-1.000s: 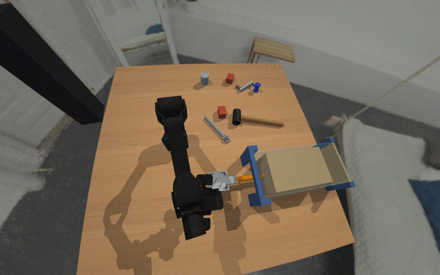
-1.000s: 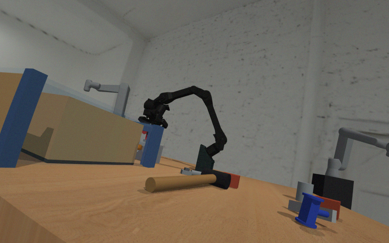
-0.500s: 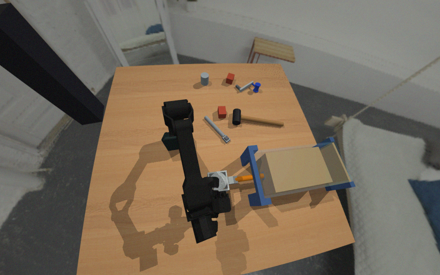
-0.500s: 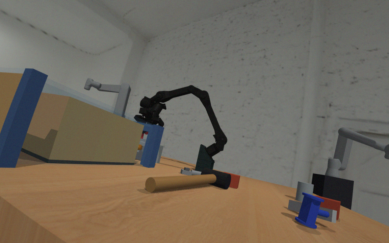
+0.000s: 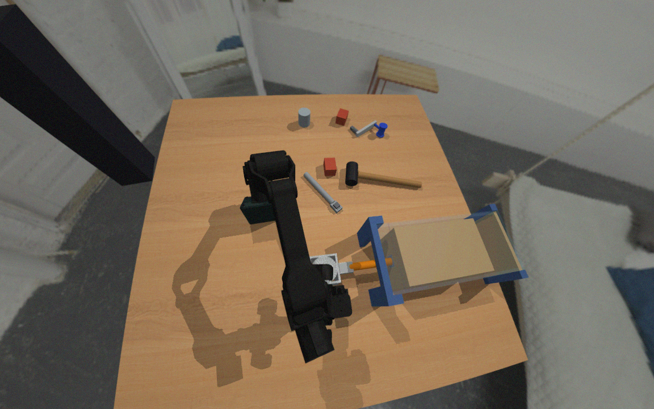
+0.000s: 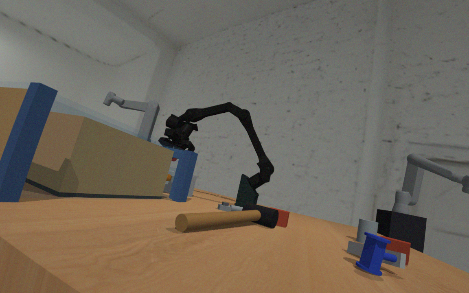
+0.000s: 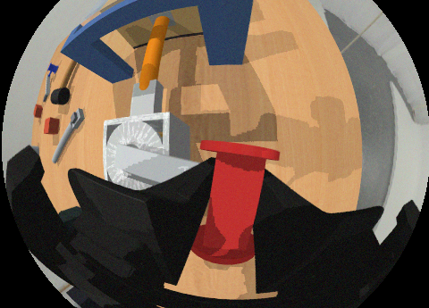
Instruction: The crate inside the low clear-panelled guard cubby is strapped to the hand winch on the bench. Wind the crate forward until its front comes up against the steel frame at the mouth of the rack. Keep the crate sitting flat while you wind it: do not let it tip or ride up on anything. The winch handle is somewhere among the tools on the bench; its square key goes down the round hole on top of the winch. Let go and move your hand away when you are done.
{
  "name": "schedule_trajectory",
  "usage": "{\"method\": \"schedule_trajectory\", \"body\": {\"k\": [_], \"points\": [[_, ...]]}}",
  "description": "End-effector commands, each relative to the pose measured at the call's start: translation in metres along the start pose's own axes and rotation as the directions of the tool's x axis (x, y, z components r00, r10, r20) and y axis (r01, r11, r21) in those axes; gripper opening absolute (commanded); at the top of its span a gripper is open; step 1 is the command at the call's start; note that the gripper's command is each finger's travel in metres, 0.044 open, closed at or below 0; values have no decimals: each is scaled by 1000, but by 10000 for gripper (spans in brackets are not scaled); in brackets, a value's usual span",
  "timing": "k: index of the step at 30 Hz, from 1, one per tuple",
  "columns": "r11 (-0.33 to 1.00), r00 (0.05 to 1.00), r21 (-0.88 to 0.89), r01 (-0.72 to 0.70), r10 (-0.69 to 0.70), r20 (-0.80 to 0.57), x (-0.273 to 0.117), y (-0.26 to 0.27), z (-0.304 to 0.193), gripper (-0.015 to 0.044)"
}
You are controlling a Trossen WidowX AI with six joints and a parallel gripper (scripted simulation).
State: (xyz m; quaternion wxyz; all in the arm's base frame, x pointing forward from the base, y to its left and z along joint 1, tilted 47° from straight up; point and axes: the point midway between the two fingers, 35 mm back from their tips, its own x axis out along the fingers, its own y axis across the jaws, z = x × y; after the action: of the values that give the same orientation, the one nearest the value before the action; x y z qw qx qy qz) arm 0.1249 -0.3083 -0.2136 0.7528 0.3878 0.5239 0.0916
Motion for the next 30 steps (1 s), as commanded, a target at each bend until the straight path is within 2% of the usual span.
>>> {"method": "schedule_trajectory", "body": {"k": [1, 30], "points": [[1000, 1000, -15, -4, 5, 17, 5, 2, 14, 0], [1000, 1000, -17, -7, 8, 20, 22, 18, 51, 0]]}}
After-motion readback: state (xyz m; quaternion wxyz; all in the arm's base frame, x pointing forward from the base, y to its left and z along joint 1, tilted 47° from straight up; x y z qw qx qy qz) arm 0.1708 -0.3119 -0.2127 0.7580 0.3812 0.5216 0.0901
